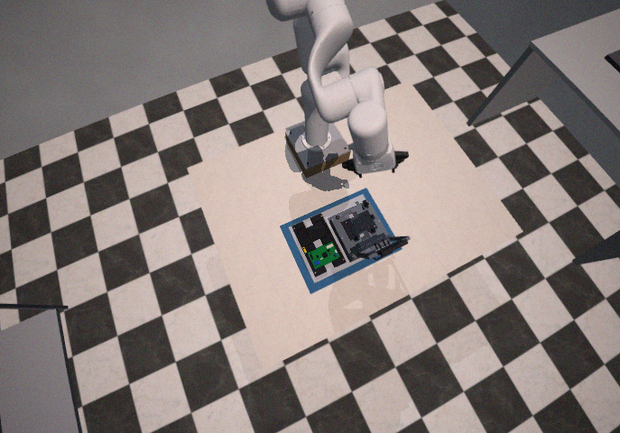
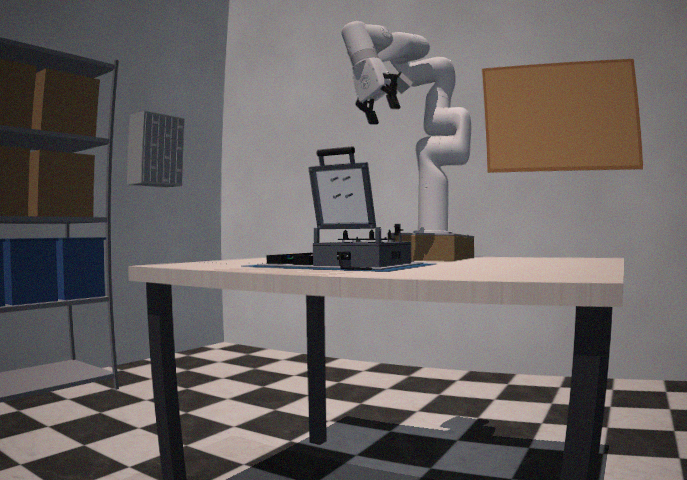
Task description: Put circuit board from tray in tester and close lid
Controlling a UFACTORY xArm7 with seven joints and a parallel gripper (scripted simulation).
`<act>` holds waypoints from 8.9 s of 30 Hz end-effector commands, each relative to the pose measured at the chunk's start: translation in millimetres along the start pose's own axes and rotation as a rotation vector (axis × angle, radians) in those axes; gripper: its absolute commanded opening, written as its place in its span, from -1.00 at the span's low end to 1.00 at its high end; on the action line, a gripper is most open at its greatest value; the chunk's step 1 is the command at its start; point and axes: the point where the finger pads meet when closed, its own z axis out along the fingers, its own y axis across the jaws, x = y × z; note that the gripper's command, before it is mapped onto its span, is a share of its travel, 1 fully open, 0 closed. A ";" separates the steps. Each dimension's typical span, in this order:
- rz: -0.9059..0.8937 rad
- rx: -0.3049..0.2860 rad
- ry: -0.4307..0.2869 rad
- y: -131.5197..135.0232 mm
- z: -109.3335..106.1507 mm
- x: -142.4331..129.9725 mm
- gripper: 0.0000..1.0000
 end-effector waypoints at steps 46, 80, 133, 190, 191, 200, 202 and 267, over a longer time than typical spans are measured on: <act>0.547 0.090 -0.095 -59.5 7.0 -89.2 1.00; 0.815 0.137 -0.161 -97.1 11.1 -127.3 1.00; 1.066 0.182 -0.241 -136.8 13.3 -159.4 1.00; 1.164 0.199 -0.277 -153.5 13.5 -170.9 1.00; 1.164 0.199 -0.277 -153.5 13.5 -170.9 1.00; 1.164 0.199 -0.277 -153.5 13.5 -170.9 1.00; 1.164 0.199 -0.277 -153.5 13.5 -170.9 1.00; -0.156 0.309 -0.090 -153.5 13.5 -170.9 1.00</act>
